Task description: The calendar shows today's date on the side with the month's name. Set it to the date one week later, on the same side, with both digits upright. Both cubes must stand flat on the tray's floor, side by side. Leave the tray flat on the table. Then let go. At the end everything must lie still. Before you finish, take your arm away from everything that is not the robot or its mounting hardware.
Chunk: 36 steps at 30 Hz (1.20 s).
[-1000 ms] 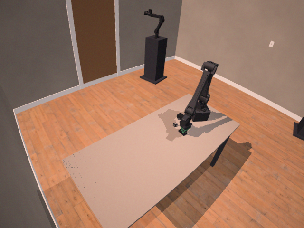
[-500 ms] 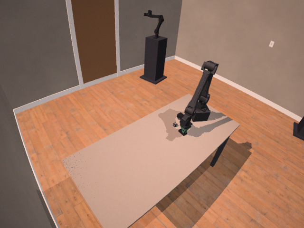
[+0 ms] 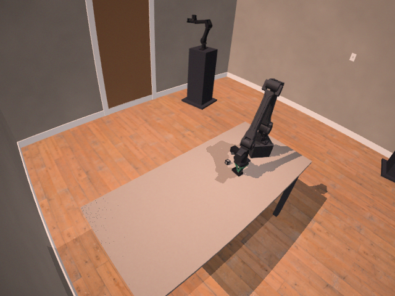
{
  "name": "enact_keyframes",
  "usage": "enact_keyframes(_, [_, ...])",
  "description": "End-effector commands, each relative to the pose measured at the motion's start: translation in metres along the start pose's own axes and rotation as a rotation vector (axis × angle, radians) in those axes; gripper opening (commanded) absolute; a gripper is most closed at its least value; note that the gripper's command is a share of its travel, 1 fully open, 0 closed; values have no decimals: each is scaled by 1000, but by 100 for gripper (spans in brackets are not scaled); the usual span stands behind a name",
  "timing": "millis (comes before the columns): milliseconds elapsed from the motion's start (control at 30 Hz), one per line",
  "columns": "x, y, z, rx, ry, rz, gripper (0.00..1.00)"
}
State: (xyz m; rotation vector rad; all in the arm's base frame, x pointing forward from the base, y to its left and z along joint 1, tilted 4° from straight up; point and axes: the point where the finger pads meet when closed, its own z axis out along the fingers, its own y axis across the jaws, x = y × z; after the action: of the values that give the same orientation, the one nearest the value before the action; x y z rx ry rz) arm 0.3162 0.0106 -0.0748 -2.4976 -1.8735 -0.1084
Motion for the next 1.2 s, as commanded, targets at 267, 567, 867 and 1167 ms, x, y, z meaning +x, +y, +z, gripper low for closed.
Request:
enact_keyframes(267, [5,20,-18,-47,9,-1,25])
enact_keyframes(567, [5,21,-19,-49,9,-1,25])
enact_keyframes(867, [5,22,-20,-52,10,-1,25])
enact_keyframes(1167, [5,24,-24,-54,10,-1,25])
